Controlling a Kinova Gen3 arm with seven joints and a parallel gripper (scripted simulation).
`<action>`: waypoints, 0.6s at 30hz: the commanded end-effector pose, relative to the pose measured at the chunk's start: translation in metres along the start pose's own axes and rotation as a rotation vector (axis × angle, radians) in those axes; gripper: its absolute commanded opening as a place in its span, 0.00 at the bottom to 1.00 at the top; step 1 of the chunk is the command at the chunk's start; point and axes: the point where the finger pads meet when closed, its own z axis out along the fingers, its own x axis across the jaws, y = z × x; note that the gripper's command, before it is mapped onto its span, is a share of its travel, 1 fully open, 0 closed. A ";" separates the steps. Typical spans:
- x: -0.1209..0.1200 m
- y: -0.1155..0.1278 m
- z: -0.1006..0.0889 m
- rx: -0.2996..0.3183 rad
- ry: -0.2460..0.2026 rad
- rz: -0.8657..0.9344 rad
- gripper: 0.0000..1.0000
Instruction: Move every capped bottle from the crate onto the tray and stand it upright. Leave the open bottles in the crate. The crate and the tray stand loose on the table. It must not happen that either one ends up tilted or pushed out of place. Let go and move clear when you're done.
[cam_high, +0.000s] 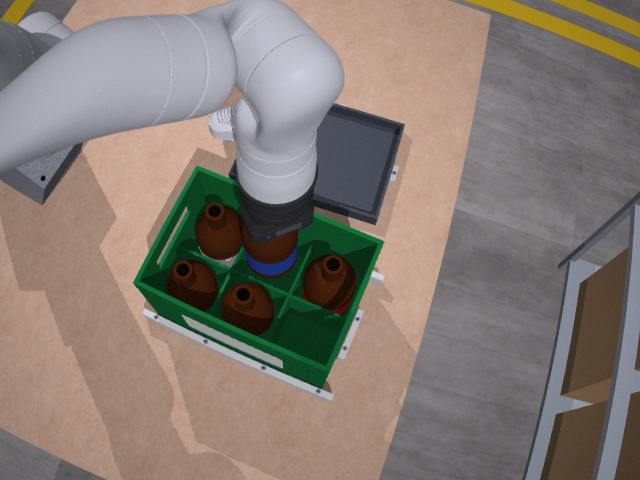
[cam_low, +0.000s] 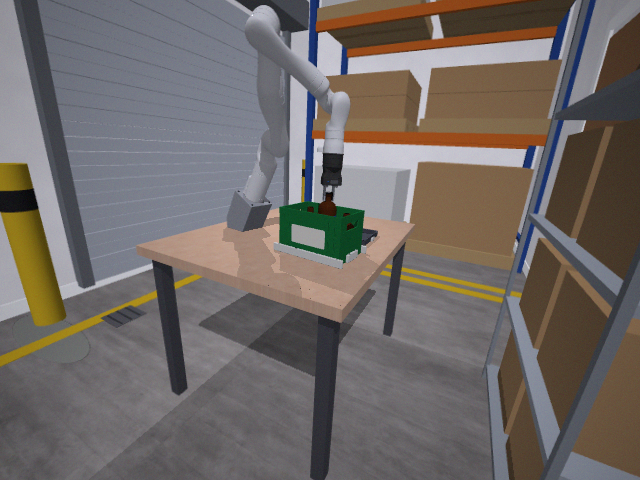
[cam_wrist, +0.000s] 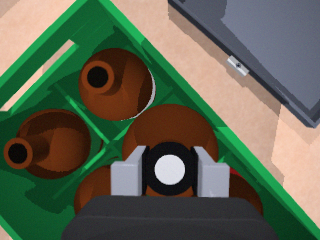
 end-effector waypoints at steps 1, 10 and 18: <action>0.000 0.005 -0.010 0.000 0.012 0.021 0.00; -0.001 0.004 -0.031 0.000 0.008 0.015 0.00; -0.002 0.007 -0.057 0.001 0.012 0.023 0.00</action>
